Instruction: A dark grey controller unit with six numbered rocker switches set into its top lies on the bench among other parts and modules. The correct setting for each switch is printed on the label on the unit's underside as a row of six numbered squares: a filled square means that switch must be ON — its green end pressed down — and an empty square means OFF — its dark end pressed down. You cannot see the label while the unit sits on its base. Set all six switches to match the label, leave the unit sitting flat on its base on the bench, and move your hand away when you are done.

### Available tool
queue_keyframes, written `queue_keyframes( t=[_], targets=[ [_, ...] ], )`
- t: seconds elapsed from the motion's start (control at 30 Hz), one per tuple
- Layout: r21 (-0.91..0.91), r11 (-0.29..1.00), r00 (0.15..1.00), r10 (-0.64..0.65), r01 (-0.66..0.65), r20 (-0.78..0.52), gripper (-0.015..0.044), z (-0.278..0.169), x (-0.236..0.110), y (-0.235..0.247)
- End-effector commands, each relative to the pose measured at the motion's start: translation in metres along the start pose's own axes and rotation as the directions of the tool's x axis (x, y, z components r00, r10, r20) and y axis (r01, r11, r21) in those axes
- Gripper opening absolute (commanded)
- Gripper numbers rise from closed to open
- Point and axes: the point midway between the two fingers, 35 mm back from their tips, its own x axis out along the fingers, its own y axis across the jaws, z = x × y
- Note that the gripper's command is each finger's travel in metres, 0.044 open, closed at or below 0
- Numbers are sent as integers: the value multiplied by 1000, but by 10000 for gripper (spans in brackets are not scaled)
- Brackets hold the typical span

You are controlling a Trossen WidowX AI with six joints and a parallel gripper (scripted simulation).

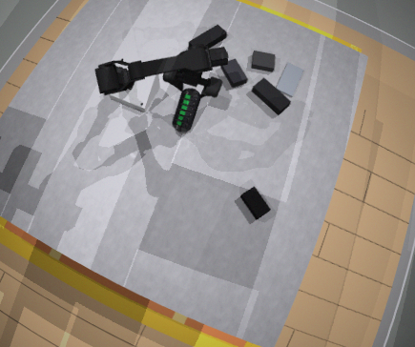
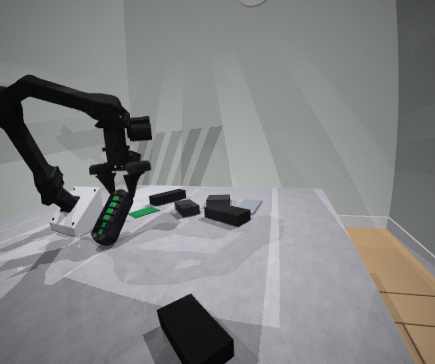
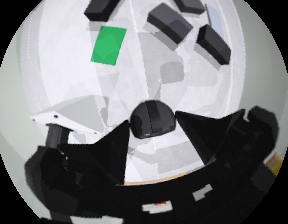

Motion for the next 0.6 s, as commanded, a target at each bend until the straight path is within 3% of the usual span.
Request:
queue_keyframes(
  t=[0.0,0.57],
  targets=[
    [3,1000,1000,5,-5,7,335,5,2,1],
    [3,1000,1000,5,-5,8,335,16,9,1]
  ],
)
